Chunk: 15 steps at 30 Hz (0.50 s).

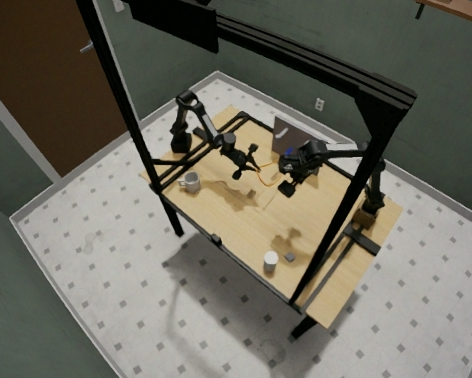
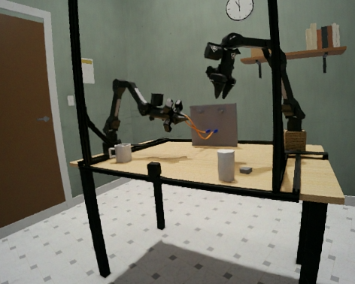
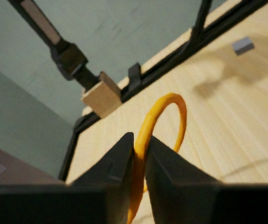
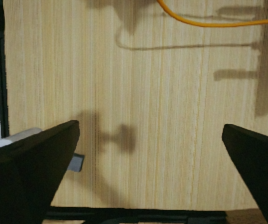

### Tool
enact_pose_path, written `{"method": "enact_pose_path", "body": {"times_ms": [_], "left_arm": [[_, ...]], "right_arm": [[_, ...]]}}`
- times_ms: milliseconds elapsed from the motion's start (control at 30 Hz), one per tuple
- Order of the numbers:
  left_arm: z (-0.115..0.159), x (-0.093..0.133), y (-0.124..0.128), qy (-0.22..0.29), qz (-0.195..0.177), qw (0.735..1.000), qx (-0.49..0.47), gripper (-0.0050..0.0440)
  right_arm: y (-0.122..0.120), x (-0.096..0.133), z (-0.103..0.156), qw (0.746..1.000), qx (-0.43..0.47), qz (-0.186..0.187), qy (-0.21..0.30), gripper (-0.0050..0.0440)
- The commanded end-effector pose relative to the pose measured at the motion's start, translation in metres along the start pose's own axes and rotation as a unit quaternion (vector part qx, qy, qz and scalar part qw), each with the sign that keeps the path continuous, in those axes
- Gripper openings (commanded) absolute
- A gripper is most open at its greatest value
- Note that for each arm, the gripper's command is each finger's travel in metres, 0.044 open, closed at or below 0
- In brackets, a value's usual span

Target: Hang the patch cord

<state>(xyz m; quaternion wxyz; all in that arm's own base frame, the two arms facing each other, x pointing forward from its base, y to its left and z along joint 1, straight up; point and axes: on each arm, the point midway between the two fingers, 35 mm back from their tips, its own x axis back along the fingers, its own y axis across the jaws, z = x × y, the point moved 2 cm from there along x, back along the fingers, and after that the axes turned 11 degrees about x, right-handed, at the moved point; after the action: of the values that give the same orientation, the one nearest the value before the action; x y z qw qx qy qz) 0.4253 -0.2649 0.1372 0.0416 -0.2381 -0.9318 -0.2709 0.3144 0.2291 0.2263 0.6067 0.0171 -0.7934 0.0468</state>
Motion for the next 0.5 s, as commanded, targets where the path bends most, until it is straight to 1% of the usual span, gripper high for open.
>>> {"method": "enact_pose_path", "body": {"times_ms": [0,33,467], "left_arm": [[-0.0101,0.0008,0.0061,-0.011,-0.006,1.000,0.001,0.0025],[-0.0101,0.0008,0.0061,-0.011,-0.006,1.000,0.001,0.0025],[-0.0101,0.0008,0.0061,-0.011,-0.006,1.000,0.001,0.0025]], "right_arm": [[-0.0007,0.0108,0.0104,1.000,-0.004,-0.012,-0.008,0.0440],[-0.0003,0.0083,0.0073,1.000,-0.003,-0.009,-0.008,0.0440],[-0.0003,0.0083,0.0073,1.000,-0.003,-0.009,-0.008,0.0440]]}}
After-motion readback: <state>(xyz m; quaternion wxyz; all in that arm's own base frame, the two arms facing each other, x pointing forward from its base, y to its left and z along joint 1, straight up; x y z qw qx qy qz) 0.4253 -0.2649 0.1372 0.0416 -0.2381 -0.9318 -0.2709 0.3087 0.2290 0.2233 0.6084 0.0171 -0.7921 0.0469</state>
